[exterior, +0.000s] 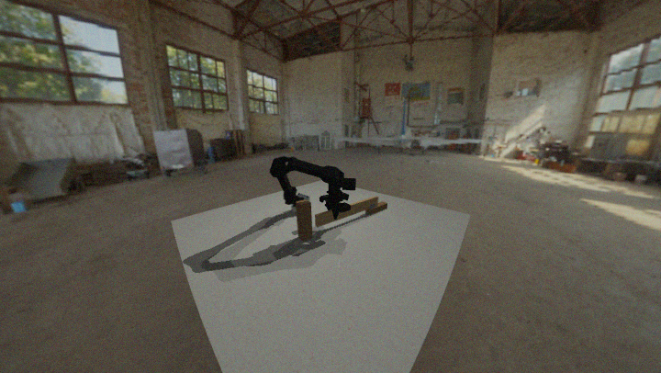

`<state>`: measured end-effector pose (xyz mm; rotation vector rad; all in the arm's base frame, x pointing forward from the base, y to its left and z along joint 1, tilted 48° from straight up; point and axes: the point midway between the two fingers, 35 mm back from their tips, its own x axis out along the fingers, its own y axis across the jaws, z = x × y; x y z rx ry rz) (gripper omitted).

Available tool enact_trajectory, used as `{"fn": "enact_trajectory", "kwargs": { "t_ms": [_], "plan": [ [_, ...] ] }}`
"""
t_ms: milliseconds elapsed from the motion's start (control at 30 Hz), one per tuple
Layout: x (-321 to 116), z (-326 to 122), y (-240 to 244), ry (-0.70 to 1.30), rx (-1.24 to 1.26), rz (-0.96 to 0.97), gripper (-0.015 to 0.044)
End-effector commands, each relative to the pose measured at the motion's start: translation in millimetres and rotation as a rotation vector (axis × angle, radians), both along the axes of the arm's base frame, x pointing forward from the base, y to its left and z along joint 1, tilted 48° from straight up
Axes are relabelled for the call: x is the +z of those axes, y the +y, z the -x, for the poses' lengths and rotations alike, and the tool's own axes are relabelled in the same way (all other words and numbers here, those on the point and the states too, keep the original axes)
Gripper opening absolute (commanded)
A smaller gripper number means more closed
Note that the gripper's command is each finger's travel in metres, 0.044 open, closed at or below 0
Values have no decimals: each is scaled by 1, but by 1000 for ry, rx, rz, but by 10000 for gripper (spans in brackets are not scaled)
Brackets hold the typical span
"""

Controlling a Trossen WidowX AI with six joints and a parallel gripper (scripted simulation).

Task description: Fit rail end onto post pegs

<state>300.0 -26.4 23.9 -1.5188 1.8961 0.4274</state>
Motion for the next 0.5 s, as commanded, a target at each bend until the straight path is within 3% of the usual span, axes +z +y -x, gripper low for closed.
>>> {"fn": "enact_trajectory", "kwargs": {
  "t_ms": [0, 467],
  "plan": [
    [3, -1, 0, -5, 7, -2, 0],
    [7, 0, -2, -4, 7, -1, 0]
  ]
}}
